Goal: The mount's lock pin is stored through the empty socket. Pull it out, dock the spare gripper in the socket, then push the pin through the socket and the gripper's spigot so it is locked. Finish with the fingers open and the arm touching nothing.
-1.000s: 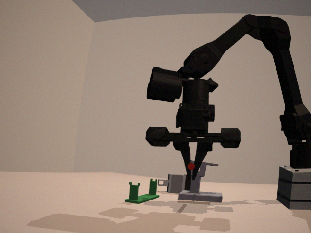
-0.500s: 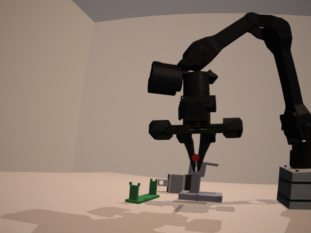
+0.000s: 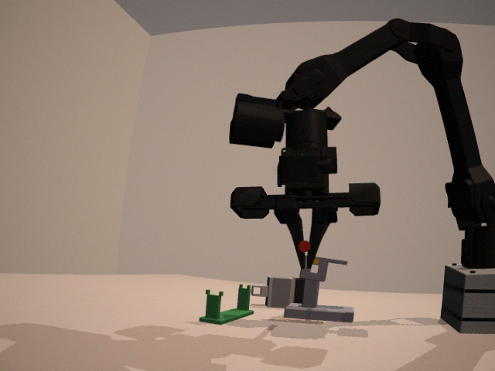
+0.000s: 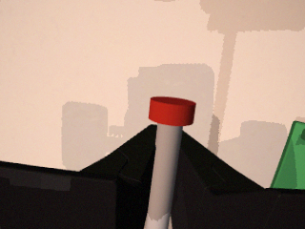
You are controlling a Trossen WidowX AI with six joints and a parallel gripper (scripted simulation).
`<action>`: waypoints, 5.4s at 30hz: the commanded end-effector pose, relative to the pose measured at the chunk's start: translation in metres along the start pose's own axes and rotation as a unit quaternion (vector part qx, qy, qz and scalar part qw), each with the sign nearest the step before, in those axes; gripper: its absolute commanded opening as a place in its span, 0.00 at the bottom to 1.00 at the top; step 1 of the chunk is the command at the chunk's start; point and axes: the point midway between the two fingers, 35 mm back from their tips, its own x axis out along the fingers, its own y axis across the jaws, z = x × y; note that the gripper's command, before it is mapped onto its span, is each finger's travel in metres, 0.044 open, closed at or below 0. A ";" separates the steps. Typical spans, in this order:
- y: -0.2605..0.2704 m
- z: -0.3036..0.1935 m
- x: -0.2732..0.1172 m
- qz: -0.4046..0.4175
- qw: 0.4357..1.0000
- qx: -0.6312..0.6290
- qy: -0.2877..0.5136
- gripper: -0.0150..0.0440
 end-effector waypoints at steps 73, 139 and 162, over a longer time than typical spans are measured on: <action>-0.122 0.026 0.032 -0.020 0.999 0.041 -0.007 0.25; -0.116 0.024 0.031 -0.010 0.999 0.043 -0.003 0.59; -0.105 0.024 0.000 0.017 0.998 0.053 0.009 0.59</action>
